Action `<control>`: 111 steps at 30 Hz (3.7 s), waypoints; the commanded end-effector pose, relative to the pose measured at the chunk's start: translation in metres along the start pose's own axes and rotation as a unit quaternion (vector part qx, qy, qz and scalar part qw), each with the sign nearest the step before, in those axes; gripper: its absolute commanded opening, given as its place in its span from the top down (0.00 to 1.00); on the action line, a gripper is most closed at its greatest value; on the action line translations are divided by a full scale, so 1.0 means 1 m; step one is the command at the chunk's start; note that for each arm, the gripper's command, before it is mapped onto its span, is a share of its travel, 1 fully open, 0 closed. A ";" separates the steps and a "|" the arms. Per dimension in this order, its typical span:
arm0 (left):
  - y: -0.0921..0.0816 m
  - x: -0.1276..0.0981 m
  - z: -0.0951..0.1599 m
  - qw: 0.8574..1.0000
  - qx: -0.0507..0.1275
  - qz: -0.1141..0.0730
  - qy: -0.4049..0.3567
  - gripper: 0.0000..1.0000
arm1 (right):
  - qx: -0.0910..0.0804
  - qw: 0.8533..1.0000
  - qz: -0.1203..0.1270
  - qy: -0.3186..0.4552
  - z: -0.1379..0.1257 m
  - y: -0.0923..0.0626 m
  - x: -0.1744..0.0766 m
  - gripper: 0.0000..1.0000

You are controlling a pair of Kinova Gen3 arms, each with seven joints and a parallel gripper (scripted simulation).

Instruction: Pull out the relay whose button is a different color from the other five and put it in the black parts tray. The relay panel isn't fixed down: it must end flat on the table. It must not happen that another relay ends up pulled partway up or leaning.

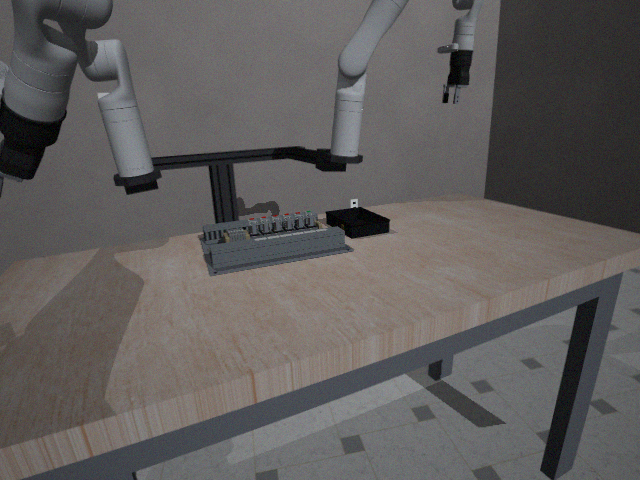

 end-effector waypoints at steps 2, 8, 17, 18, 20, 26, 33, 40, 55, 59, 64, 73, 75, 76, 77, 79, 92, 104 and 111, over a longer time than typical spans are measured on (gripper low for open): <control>-0.001 0.000 0.000 1.000 0.000 -0.001 0.000 0.00 | -0.001 1.000 0.000 0.001 0.000 -0.001 -0.001 0.02; -0.001 0.000 0.000 1.000 0.000 -0.001 0.000 0.00 | -0.001 1.000 0.000 0.001 0.000 -0.001 -0.001 0.02; -0.001 0.000 0.000 1.000 0.000 -0.001 0.000 0.00 | -0.001 1.000 0.000 0.001 0.000 -0.001 -0.001 0.02; -0.001 0.000 0.000 1.000 0.000 -0.001 0.000 0.00 | -0.001 1.000 0.000 0.001 0.000 -0.001 -0.001 0.02; -0.001 0.000 0.000 1.000 0.000 -0.001 0.000 0.00 | -0.001 1.000 0.000 0.001 0.000 -0.001 -0.001 0.02; -0.001 0.000 0.000 1.000 0.000 -0.001 0.000 0.00 | -0.001 1.000 0.000 0.001 0.000 -0.001 0.000 0.02; -0.001 0.000 0.000 1.000 0.000 -0.001 0.000 0.00 | -0.004 1.000 0.000 0.001 -0.001 -0.002 0.003 0.02; -0.001 0.000 0.000 1.000 0.000 -0.001 0.000 0.00 | -0.011 1.000 -0.001 0.001 -0.002 -0.005 0.011 0.02; -0.001 0.000 0.000 1.000 0.000 -0.001 0.000 0.00 | -0.038 0.999 -0.005 0.002 -0.008 -0.016 0.041 0.02; -0.001 0.000 0.000 1.000 0.000 -0.001 0.000 0.00 | -0.047 0.999 -0.007 0.002 -0.009 -0.020 0.051 0.02; -0.001 0.000 0.000 1.000 0.000 -0.001 0.000 0.00 | -0.061 0.998 -0.010 0.003 -0.011 -0.025 0.067 0.02; -0.001 0.000 0.000 1.000 0.000 -0.001 0.000 0.00 | -0.095 0.995 -0.021 0.004 -0.013 -0.039 0.109 0.02; -0.001 0.000 0.000 1.000 0.000 -0.001 0.000 0.00 | -0.103 0.994 -0.024 0.004 -0.013 -0.042 0.120 0.02; -0.001 0.000 0.000 1.000 0.000 -0.001 0.000 0.00 | -0.103 0.994 -0.024 0.004 -0.013 -0.042 0.120 0.02; -0.001 0.000 0.000 1.000 0.000 -0.001 0.000 0.00 | -0.103 0.994 -0.024 0.004 -0.013 -0.042 0.120 0.02; -0.001 0.000 0.000 1.000 0.000 -0.001 0.000 0.00 | -0.111 0.993 -0.028 0.005 -0.013 -0.045 0.131 0.02; -0.001 0.000 0.000 1.000 0.000 -0.001 0.000 0.00 | -0.167 0.984 -0.058 0.006 -0.003 -0.067 0.211 0.02; -0.001 0.000 0.000 1.000 0.000 -0.001 0.000 0.00 | -0.206 0.974 -0.089 0.006 0.014 -0.081 0.276 0.02; -0.001 0.000 0.000 1.000 0.000 -0.001 0.000 0.00 | -0.223 0.969 -0.107 0.006 0.025 -0.087 0.308 0.02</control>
Point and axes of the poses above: on each arm, the point where the finger pads meet when closed, its own y axis out along the fingers, its own z axis across the jaws, x = y × z, the point moved 4 cm from there along -y, back along the fingers, and after that the axes turned 1 degree about -y, right-handed, at the moved point
